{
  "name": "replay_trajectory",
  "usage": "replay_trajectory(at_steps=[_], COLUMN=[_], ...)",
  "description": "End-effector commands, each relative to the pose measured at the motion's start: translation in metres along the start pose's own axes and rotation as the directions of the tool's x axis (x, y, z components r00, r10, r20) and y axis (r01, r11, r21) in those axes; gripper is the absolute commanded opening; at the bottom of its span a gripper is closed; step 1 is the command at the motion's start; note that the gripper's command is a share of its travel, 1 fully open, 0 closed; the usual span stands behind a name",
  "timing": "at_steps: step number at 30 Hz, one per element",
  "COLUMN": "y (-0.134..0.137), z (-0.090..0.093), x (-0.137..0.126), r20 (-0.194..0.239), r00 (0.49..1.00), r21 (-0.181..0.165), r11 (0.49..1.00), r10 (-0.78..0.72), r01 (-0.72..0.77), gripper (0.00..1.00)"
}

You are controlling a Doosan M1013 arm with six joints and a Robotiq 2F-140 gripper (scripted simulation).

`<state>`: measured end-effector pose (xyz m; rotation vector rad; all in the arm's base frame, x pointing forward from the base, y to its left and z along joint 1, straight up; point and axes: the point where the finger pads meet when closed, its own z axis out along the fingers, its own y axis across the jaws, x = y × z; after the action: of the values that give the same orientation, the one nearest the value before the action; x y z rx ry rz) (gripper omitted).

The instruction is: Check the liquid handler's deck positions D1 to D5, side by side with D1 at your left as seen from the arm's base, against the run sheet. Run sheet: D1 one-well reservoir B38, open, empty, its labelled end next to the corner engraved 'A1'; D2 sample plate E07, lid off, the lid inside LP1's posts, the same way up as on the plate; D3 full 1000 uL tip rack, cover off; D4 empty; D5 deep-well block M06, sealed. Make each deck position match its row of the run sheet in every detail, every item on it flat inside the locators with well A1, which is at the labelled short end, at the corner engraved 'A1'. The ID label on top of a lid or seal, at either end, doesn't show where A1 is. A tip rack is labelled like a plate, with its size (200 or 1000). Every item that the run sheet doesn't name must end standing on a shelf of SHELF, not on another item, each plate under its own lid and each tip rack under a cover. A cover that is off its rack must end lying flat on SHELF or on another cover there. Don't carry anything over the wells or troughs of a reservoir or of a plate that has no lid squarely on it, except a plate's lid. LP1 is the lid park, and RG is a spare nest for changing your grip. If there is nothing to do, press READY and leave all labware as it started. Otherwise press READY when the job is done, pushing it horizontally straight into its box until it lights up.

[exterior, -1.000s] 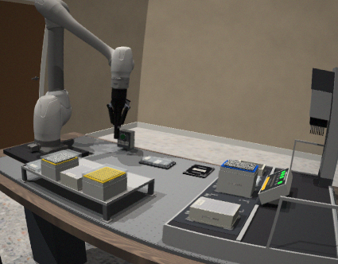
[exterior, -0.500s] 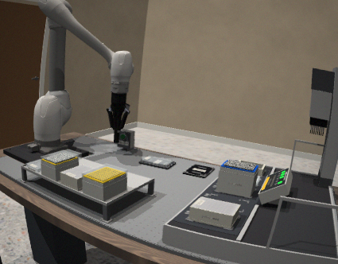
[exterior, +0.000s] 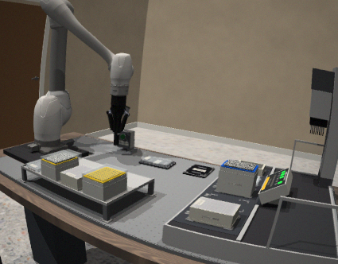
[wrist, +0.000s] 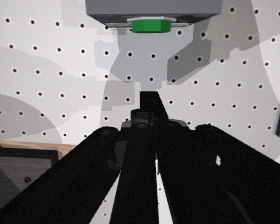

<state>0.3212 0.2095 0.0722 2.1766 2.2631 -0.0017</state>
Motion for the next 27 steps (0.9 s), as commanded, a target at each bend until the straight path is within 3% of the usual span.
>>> replay_trajectory(at_steps=[1, 27], y=[-0.001, 0.003], z=[0.003, 0.001], x=[0.002, 0.041], r20=[0.000, -0.002], r00=[1.000, 1.000], r21=[-0.002, -0.006], r11=[1.000, 1.000], r10=[0.003, 0.003], r01=[-0.003, -0.003], gripper=[0.10, 0.10])
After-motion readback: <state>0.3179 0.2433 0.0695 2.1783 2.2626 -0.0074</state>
